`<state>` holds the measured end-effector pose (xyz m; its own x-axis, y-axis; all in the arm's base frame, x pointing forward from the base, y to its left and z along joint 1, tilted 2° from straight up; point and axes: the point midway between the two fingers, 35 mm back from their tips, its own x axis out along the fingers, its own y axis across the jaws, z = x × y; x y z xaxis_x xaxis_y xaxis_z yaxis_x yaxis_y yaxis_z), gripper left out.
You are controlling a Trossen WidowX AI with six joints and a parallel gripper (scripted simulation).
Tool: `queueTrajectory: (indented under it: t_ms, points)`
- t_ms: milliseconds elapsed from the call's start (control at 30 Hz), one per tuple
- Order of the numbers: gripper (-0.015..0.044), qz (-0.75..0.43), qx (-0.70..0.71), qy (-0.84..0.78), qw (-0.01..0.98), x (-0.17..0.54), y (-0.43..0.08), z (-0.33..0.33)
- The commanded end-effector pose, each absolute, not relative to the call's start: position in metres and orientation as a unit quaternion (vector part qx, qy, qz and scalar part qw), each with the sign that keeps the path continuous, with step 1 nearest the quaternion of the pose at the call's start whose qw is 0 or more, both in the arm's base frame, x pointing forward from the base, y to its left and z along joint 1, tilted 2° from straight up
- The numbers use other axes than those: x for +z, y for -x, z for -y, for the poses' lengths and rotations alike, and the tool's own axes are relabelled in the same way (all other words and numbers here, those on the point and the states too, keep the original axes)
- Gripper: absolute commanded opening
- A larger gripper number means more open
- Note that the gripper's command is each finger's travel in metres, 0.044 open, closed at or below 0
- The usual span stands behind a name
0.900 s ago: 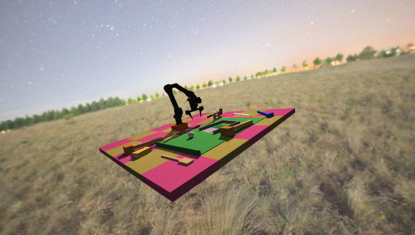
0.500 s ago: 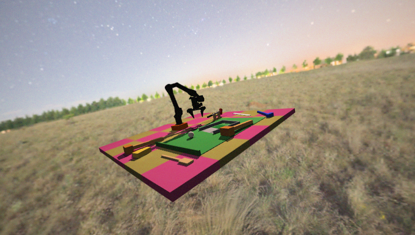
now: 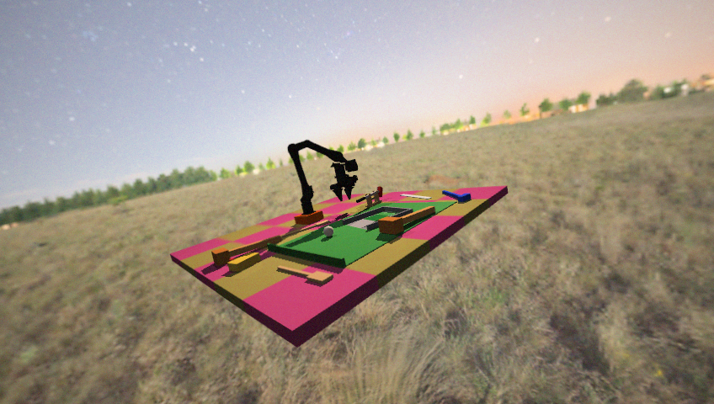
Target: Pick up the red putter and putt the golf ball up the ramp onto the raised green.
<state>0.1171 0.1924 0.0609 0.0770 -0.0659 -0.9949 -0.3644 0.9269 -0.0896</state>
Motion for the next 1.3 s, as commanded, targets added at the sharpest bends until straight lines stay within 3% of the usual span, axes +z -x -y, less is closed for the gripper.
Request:
queueTrajectory:
  t_ms: [0,667,1267]
  points:
    - [0.0440,-0.620,0.369,0.309,0.619,0.072,-0.160,-0.209]
    - [0.0440,-0.357,0.646,0.477,0.478,0.090,-0.222,-0.208]
    - [0.0440,-0.355,0.646,0.477,0.478,0.089,-0.221,-0.209]
